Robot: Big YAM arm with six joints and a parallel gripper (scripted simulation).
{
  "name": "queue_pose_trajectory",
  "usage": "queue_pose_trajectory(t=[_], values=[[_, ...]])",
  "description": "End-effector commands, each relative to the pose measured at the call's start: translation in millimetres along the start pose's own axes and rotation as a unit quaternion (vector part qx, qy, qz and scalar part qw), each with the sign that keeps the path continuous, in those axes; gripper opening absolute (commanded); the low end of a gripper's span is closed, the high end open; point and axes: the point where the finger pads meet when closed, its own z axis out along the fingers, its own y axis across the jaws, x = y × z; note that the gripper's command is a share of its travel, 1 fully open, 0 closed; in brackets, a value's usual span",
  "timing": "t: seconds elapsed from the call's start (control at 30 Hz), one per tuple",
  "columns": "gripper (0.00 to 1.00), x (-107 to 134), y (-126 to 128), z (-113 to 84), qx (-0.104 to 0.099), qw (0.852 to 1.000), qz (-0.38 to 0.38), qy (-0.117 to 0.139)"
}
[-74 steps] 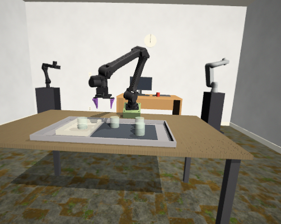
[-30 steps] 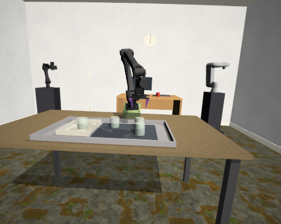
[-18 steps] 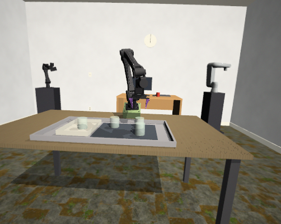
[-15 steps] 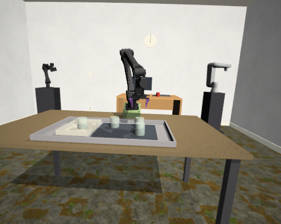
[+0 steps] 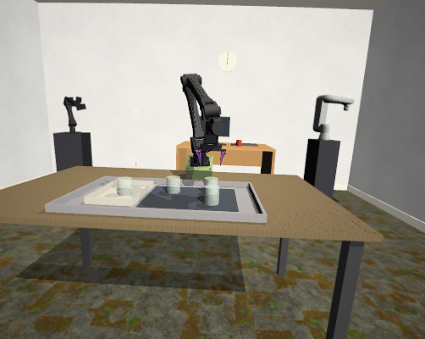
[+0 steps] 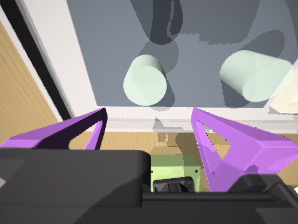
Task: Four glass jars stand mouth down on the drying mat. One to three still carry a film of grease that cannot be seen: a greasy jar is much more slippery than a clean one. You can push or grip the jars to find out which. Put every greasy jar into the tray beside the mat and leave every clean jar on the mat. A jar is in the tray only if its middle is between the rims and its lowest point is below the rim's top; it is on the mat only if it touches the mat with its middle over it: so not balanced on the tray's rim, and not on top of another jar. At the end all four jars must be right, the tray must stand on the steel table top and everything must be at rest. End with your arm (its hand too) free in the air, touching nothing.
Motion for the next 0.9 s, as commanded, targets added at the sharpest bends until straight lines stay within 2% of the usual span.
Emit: queue_pose_trajectory(t=[0.0, 0.03, 0.23, 0.3, 0.33, 0.87], values=[[1.00, -4.5, 3.6, -0.6, -0.001, 1.000, 0.005, -0.007], [1.00, -4.5, 3.6, -0.6, -0.001, 1.000, 0.005, -0.007], [1.00, -5.0, 3.7, 36.6, -0.001, 1.000, 0.005, -0.007], [1.00, -5.0, 3.7, 36.6, -0.001, 1.000, 0.005, -0.007], [1.00, -5.1, 3.7, 42.8, -0.001, 1.000, 0.005, -0.007], [1.00, -5.3, 4.9, 45.2, -0.001, 1.000, 0.005, -0.007]])
